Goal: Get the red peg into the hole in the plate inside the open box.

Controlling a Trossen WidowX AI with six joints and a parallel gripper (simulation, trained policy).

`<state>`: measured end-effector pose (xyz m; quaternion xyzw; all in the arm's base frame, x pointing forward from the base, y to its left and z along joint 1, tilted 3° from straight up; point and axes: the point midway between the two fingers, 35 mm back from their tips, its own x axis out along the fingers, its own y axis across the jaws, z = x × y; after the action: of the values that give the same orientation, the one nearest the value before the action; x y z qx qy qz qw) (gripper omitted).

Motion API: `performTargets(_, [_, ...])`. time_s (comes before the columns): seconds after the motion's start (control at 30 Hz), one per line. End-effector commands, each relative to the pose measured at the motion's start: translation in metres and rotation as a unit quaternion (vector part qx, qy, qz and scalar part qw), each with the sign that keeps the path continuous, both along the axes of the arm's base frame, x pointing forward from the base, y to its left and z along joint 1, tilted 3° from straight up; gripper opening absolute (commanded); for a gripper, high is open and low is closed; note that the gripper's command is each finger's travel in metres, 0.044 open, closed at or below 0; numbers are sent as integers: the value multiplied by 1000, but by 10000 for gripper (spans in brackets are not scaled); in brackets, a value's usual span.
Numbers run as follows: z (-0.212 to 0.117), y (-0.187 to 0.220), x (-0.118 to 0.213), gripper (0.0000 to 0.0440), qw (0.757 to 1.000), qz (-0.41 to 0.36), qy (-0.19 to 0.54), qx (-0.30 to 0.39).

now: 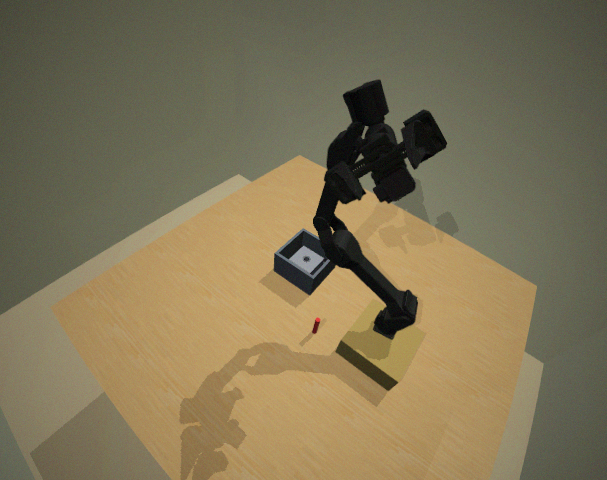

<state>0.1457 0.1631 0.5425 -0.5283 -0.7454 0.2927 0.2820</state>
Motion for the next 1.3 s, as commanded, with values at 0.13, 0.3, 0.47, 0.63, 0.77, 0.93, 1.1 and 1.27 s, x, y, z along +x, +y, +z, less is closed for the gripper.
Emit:
performTargets(0.13, [-3,9,-41,440,998,68,-13,-1])
performTargets(0.3, [-8,10,-95,440,988,153,-11,-17])
performTargets(0.47, [-16,-1,-150,440,971,236,-14,-36])
performTargets(0.63, [-28,-24,-199,440,947,315,-21,-60])
performTargets(0.77, [-40,-48,-232,440,923,375,-28,-81])
performTargets(0.93, [-57,-86,-265,440,888,445,-42,-110])
performTargets(1.1, [-77,-129,-288,440,847,509,-60,-142])
performTargets(1.27, [-99,-175,-299,440,802,564,-82,-177])
